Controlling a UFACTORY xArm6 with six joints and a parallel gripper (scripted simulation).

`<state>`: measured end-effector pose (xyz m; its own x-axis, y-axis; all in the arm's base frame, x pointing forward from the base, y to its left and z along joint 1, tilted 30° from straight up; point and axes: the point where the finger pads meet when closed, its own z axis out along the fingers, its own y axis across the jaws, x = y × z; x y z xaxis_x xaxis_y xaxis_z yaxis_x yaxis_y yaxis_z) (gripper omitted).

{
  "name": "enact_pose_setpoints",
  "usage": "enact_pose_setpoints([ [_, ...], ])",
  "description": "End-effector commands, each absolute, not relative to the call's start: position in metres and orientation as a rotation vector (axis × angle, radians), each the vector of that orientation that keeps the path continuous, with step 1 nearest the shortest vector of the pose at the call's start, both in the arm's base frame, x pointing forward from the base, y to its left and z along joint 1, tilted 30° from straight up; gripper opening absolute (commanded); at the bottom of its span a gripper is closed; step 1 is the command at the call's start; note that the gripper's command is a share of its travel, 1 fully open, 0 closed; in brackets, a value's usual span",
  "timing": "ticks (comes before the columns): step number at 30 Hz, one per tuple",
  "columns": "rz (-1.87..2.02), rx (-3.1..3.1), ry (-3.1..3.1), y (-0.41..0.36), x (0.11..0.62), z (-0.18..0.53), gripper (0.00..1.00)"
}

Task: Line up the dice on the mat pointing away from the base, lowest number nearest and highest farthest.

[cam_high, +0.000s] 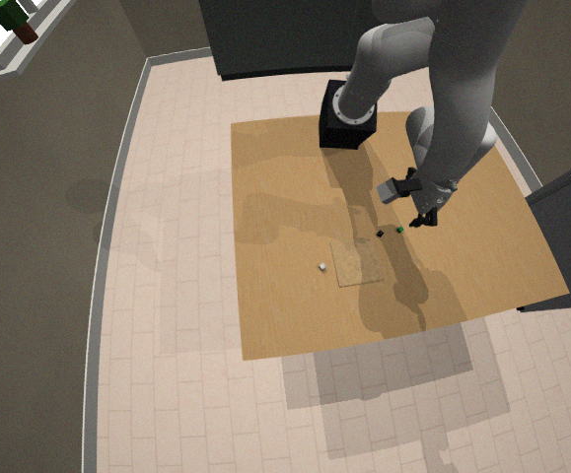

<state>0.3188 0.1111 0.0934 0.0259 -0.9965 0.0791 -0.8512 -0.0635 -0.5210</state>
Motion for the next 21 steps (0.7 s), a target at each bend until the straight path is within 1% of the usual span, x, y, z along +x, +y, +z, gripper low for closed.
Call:
enact_pose_setpoints([
  [1, -0.602, -2.003, 1.910, 0.112, 0.317, 0.100, 1.00],
  [16, -0.604, -2.013, 1.902, 0.111, 0.317, 0.100, 1.00],
  [21, -0.656, -2.223, 1.708, 0.101, 0.322, 0.098, 1.00],
])
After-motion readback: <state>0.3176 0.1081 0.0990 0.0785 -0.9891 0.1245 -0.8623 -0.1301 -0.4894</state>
